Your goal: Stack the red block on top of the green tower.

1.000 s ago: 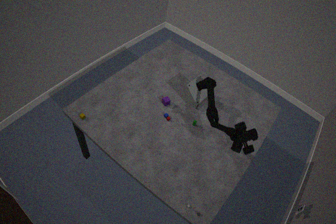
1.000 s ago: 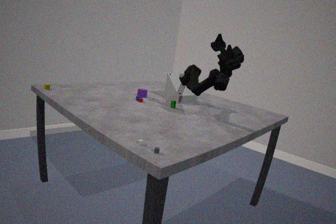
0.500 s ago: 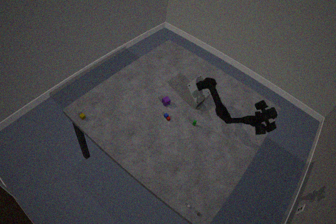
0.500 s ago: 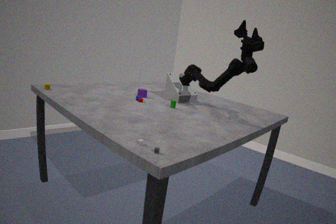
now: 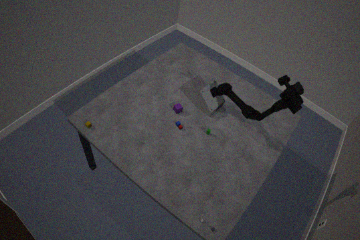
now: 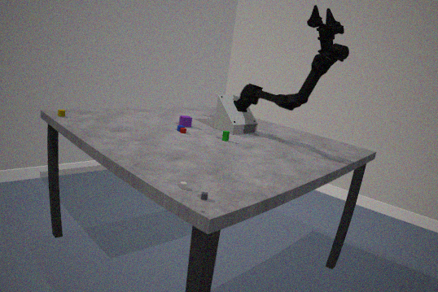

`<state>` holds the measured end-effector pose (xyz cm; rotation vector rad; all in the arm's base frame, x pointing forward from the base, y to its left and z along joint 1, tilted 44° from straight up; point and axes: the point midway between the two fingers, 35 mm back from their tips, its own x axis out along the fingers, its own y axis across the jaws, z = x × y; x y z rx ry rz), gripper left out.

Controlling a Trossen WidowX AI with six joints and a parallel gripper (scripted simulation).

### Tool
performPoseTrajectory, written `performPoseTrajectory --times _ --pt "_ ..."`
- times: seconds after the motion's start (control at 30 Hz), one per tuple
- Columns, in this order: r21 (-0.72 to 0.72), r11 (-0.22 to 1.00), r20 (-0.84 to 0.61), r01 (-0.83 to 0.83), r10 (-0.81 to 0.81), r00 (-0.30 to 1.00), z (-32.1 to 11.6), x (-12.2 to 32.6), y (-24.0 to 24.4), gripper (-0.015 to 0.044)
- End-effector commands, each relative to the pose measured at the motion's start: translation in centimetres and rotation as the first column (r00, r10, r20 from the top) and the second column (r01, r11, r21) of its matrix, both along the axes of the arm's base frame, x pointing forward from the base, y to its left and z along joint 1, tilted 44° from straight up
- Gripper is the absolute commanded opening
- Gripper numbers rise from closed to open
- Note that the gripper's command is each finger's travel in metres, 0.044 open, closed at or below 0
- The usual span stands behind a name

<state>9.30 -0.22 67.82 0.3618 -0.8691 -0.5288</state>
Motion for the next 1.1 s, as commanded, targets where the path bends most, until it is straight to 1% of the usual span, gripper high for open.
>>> performPoseTrajectory --times 0.0,0.2,0.3,0.33,0.53,0.67,0.8,0.87,1.07 --pt "0.056 0.998 -0.092 0.01 -0.005 0.996 -1.3 -0.3 -5.4 0.044" --pt "0.117 0.993 -0.278 0.014 0.019 0.96 -4.7 1.2 -13.5 0.044" --pt "0.171 0.985 -0.224 0.0 0.039 0.974 -5.1 1.1 -14.4 0.044" --pt "0.186 0.983 -0.24 -0.003 0.049 0.97 -5.7 1.5 -15.5 0.044" --pt "0.215 0.976 -0.443 -0.026 0.122 0.888 -10.6 5.6 -21.1 0.044" --pt "0.226 0.971 -0.565 -0.073 0.192 0.803 -14.4 9.3 -23.7 0.044" --pt "0.23 0.963 -0.676 -0.137 0.26 0.689 -18.6 13.3 -25.1 0.044" --pt "0.231 0.957 -0.726 -0.176 0.29 0.623 -20.8 15.3 -25.4 0.044" --pt "0.308 0.912 -0.82 -0.27 0.399 0.411 -28.7 21.2 -25.0 0.044"
